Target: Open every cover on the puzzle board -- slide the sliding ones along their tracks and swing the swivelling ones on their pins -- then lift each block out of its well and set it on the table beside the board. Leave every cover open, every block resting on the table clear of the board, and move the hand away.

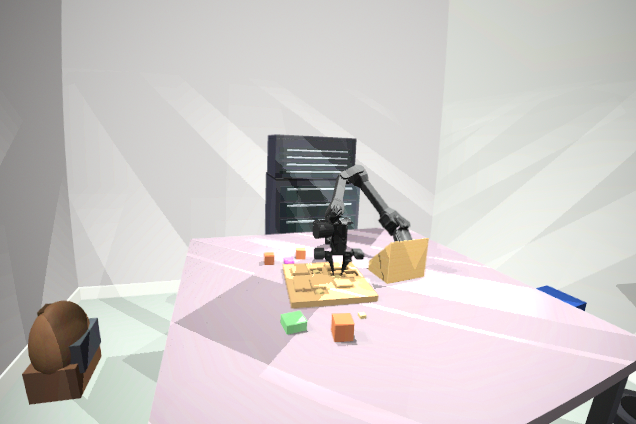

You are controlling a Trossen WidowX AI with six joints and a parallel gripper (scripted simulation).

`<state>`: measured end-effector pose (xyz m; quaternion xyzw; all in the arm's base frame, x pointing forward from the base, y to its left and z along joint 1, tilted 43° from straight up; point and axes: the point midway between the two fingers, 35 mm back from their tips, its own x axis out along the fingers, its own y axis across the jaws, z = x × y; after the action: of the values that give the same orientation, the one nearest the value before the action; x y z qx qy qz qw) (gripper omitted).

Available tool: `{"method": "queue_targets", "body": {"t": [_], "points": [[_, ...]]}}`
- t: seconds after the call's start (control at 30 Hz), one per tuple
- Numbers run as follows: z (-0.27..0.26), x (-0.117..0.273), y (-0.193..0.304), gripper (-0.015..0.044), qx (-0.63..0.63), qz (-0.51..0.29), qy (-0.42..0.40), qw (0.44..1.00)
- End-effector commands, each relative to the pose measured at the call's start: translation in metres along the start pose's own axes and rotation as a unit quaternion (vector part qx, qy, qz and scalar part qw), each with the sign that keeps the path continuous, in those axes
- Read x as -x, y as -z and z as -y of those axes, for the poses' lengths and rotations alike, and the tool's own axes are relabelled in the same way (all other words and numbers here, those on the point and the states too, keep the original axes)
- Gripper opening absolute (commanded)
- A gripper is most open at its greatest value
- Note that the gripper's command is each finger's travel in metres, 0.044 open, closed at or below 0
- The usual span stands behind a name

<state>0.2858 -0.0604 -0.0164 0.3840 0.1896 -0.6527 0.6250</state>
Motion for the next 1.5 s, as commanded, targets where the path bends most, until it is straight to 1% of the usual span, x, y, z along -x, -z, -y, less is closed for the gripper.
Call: {"method": "queue_targets", "body": {"t": [0.0, 0.63, 0.97, 1.47], "points": [[0.001, -0.001, -0.001, 0.0144, 0.004, 0.003, 0.000, 1.000], [0.001, -0.012, -0.001, 0.0144, 0.004, 0.004, 0.000, 1.000], [0.000, -0.011, 0.000, 0.0080, 0.000, 0.000, 0.000, 1.000], [0.000, 0.004, 0.001, 0.0080, 0.001, 0.000, 0.000, 1.000]]}}
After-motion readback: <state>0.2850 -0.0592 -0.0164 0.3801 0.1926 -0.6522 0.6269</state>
